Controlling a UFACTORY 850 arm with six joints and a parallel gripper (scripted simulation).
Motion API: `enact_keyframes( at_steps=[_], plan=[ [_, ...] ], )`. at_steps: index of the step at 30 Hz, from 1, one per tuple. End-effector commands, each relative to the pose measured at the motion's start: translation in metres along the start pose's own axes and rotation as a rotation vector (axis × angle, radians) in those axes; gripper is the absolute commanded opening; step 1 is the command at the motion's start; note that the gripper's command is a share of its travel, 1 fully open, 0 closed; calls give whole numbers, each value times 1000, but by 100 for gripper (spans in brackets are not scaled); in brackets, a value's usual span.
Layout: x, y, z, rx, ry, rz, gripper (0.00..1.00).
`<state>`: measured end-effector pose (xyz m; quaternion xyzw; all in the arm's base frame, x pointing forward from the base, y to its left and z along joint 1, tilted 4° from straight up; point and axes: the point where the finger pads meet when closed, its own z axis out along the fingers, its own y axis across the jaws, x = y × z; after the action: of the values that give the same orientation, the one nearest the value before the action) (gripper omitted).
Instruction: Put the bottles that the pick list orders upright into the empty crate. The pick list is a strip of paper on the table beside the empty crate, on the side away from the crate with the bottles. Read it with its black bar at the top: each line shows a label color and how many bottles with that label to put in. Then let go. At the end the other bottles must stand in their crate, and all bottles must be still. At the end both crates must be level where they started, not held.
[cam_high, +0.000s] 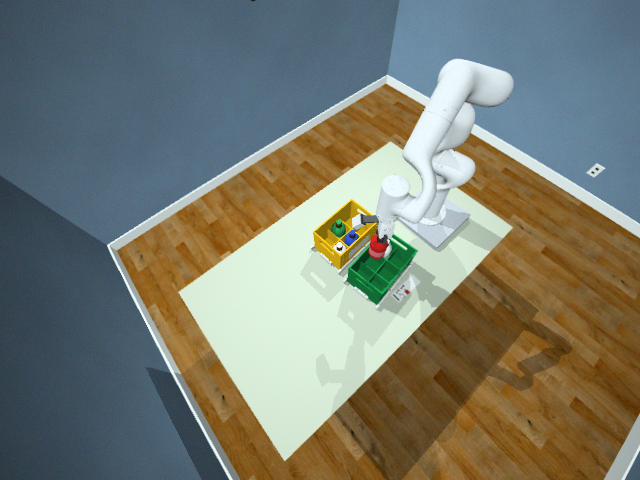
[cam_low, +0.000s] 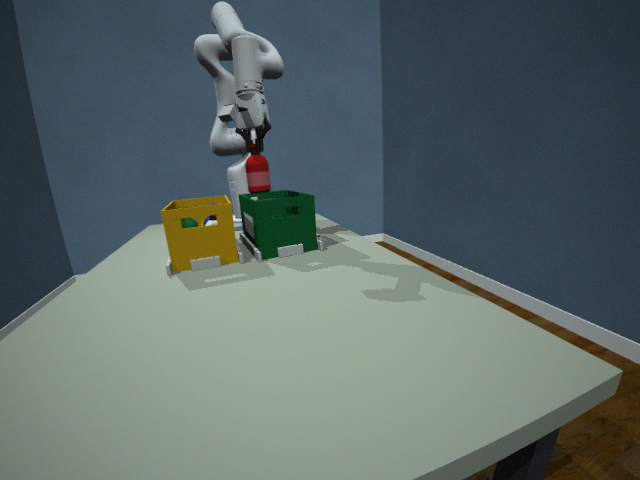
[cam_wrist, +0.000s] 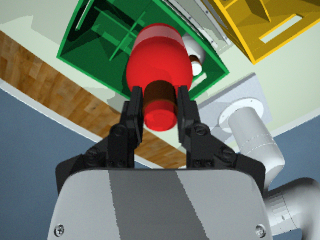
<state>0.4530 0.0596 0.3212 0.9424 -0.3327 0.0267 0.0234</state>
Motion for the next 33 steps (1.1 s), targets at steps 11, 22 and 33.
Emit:
enact_keyframes(
  at_steps=[11, 22, 33],
  plan=[
    [1, 0, 4, 2, 1, 0, 0],
    [1, 0, 15, 2, 1, 0, 0],
    [1, 0, 24, 2, 1, 0, 0]
  ],
)
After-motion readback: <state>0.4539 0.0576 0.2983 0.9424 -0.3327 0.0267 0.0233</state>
